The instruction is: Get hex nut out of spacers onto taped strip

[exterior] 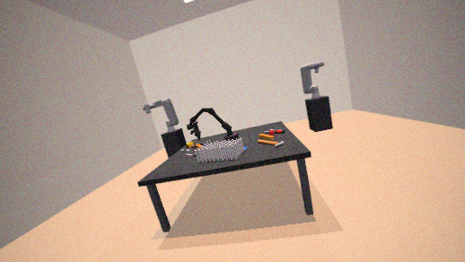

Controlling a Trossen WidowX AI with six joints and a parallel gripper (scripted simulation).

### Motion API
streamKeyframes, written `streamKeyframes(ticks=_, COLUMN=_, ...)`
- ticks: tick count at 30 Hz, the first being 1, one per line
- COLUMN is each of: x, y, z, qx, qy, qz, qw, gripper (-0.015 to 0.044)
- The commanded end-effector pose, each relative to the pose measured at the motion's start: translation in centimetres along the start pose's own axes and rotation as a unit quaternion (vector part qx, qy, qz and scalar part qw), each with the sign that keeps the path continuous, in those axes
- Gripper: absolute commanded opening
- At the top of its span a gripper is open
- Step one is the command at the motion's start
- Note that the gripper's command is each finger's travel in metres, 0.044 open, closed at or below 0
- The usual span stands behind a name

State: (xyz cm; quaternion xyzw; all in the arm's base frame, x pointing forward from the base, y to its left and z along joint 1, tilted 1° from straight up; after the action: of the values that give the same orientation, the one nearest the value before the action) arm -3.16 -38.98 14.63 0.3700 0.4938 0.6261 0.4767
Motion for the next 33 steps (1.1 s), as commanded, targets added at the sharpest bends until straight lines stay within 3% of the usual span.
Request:
streamKeyframes(ticks=1, x=0.1, y=-1.0, z=-0.2, qx=-0.004, qy=0.001, qz=0.004, qw=1.000, gripper=0.0280)
streamKeyframes(ticks=29, x=0.1, y=-5.2, z=-1.1, qx=-0.004, qy=0.001, qz=0.004, qw=1.000, gripper=0.0280)
streamKeyframes(ticks=33, x=0.1, y=-5.2, z=-1.1, qx=-0.004, qy=0.001, qz=0.004, qw=1.000, gripper=0.0175)
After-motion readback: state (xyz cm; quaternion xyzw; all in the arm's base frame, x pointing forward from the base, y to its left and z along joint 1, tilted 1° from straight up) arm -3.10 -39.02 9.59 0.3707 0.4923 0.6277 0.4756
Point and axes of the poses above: the point midway between the two fingers, 35 mm back from their tips, its own y axis back along the fingers, its own z axis across the jaws, x = y × z, the point moved 9 cm from there along y, back along the fingers, and after that the axes turned 10 degrees about -y, right-handed, at the moved point
